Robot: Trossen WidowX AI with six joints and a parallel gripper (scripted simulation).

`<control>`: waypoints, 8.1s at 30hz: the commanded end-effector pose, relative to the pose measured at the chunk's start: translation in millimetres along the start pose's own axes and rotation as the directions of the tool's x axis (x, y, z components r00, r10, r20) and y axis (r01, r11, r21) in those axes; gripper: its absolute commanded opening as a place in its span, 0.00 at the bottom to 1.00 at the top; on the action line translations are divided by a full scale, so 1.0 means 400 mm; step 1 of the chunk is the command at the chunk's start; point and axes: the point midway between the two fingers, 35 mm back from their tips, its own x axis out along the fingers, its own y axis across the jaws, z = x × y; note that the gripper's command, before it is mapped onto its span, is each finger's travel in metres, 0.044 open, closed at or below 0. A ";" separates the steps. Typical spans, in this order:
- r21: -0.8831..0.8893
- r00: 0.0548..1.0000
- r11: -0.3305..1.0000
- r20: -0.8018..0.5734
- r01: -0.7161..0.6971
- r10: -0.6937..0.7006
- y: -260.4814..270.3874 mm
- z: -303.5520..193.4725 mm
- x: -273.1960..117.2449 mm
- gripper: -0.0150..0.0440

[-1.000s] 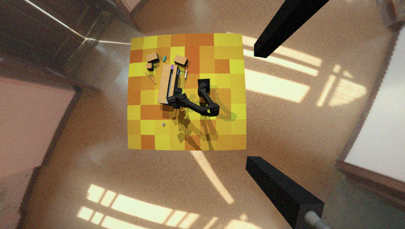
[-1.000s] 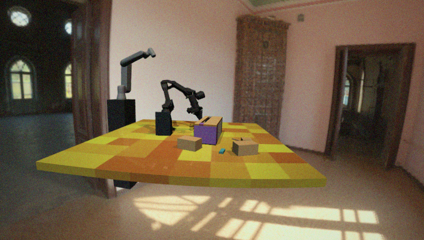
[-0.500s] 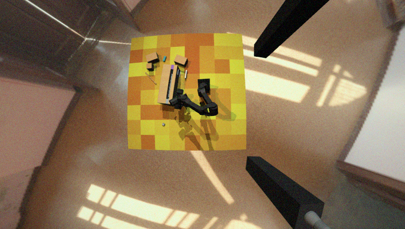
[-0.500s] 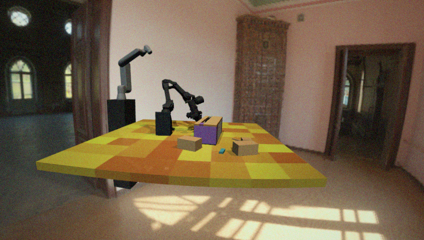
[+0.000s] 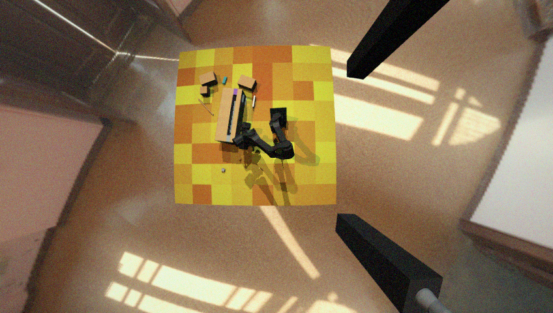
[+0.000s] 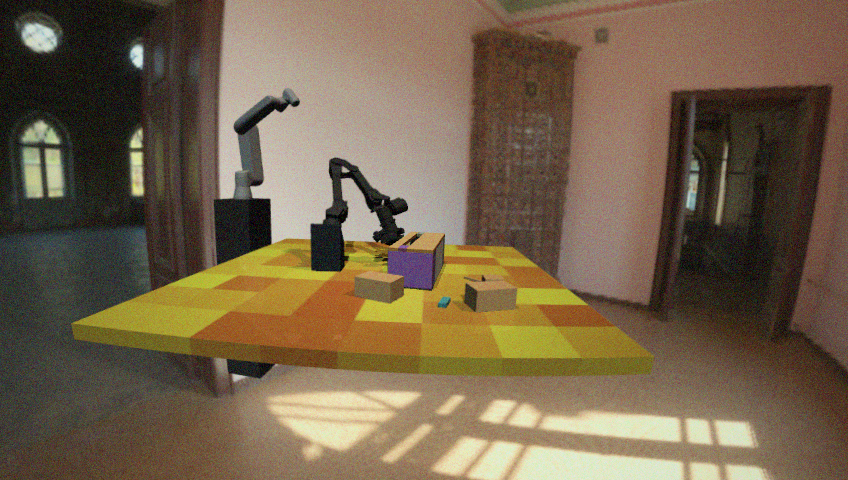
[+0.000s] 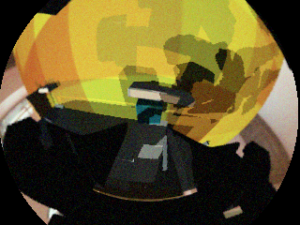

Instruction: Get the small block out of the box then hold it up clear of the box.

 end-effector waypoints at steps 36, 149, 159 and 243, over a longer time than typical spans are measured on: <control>0.006 1.000 1.000 0.005 -0.006 0.006 0.004 0.001 0.001 0.25; -0.753 0.982 -0.655 0.063 -0.068 -0.175 0.017 -0.059 -0.244 0.25; -0.949 0.978 -0.315 0.056 -0.011 -0.201 0.015 -0.062 -0.262 0.25; -0.557 0.957 0.793 0.010 0.246 -0.289 0.004 -0.077 -0.325 0.25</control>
